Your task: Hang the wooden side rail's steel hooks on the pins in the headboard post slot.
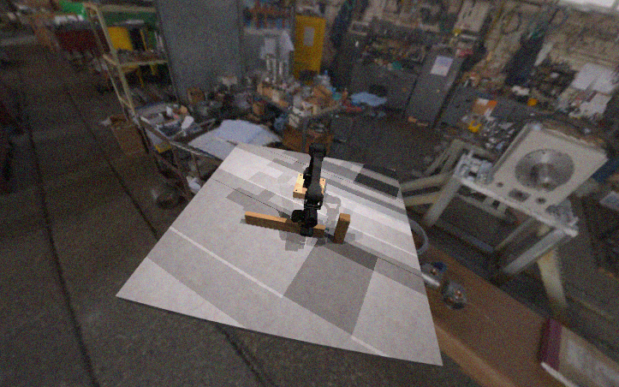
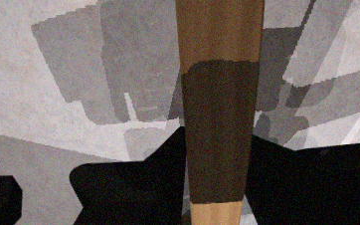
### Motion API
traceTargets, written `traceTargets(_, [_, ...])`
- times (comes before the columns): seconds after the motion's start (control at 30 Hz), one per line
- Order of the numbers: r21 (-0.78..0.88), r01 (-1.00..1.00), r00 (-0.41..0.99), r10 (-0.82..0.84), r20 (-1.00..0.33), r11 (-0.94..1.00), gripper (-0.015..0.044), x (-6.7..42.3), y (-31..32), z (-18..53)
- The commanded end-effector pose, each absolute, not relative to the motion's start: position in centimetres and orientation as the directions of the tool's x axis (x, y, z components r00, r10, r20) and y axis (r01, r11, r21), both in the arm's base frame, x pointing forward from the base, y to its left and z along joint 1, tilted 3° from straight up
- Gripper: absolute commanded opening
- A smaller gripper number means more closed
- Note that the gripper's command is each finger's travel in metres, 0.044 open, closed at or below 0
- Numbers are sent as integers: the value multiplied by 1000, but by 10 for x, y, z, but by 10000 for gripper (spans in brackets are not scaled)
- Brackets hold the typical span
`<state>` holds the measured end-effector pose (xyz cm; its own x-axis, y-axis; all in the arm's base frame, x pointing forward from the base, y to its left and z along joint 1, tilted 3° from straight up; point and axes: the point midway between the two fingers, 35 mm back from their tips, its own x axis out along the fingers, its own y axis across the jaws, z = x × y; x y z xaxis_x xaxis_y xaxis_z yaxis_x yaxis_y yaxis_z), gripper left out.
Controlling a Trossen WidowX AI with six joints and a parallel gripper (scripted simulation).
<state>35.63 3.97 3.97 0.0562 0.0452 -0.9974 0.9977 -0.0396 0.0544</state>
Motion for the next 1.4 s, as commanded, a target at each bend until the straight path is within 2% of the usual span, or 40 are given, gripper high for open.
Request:
traceTargets(0.0, [69,997,71,45,-996,-47,0,358,39,46])
traceTargets(1.37, [69,997,71,45,-996,-47,0,358,39,53])
